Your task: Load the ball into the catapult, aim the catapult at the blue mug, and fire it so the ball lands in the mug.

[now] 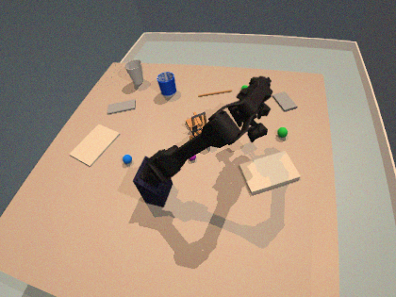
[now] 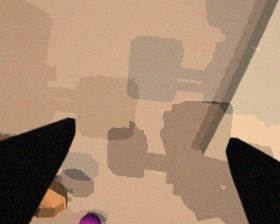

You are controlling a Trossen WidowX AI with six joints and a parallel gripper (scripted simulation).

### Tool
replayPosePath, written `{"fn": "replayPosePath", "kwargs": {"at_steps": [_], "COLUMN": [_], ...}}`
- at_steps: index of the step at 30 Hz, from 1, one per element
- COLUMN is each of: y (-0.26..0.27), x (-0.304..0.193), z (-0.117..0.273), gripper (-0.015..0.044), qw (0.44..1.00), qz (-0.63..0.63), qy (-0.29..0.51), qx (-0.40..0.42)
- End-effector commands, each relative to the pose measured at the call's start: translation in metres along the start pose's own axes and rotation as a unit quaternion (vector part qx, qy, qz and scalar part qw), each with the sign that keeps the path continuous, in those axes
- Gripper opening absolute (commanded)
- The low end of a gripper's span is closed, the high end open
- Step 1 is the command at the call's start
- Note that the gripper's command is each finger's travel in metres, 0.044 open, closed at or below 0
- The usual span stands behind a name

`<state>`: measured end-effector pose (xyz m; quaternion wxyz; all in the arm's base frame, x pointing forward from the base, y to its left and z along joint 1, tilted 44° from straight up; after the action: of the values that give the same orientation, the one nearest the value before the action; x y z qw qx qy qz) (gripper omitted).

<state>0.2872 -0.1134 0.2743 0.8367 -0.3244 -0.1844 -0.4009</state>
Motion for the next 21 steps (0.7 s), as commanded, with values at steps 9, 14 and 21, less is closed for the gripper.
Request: {"fn": "replayPosePath", "kwargs": {"at_steps": [9,14,21], "y": [0.058,0.082,0.115], "x": [-0.017,-0.027,-0.047], "z": [0.008,0.011,0.016], "gripper": [0.044,0.044,0.044], "qw": [0.985,0.97,0.934], "qz": [0.172,0.243,0.356], "qy": [0.0,0.0,0.0], "qx": [0.014,0.018,0.021]}}
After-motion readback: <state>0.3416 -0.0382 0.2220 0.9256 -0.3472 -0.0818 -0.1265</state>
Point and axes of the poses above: the point midway between the two fingers, 35 mm back from their tips, its own z axis back along the fingers, its own y axis across the jaws, x = y × z, the point moved 10 cm from there along z, back along the fingers, and after that the axes turned 5 degrees about -z, right-handed, at the moved point
